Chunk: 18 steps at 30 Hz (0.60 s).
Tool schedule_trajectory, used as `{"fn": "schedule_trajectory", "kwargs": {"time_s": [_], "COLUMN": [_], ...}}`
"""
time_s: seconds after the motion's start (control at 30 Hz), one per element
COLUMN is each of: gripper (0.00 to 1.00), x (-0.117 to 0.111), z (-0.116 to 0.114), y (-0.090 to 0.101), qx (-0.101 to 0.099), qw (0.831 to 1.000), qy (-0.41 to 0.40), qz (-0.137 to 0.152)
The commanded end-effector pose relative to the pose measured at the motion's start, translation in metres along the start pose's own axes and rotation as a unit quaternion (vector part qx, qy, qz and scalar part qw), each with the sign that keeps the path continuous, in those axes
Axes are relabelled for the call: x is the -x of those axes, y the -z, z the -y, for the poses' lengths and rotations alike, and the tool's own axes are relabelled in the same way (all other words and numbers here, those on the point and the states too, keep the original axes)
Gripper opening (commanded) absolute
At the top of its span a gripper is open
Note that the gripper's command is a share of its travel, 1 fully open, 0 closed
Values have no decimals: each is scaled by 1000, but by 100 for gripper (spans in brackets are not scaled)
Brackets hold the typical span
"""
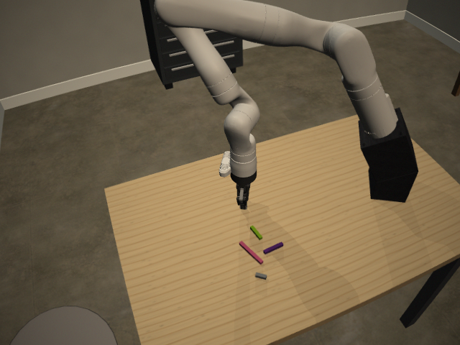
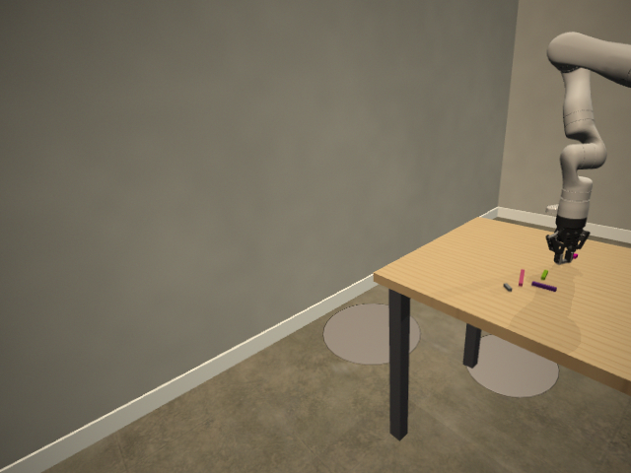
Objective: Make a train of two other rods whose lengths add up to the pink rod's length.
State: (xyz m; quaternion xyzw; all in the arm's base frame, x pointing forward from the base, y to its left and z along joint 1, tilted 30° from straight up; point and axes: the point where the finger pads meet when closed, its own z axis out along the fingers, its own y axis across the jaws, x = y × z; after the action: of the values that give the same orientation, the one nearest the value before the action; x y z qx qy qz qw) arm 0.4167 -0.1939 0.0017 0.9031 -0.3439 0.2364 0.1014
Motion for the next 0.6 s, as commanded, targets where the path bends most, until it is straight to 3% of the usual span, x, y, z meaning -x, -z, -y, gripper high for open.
{"fn": "schedule_trajectory", "kwargs": {"time_s": [0.0, 0.37, 0.57], "gripper": [30, 46, 46], "x": [-2, -2, -2], "z": [1, 1, 1], "y": [-1, -1, -1], "qx": [-1, -1, -1], "qw": [1000, 1000, 1000], "qy": [-1, -1, -1], "qz": [-3, -3, -3]}}
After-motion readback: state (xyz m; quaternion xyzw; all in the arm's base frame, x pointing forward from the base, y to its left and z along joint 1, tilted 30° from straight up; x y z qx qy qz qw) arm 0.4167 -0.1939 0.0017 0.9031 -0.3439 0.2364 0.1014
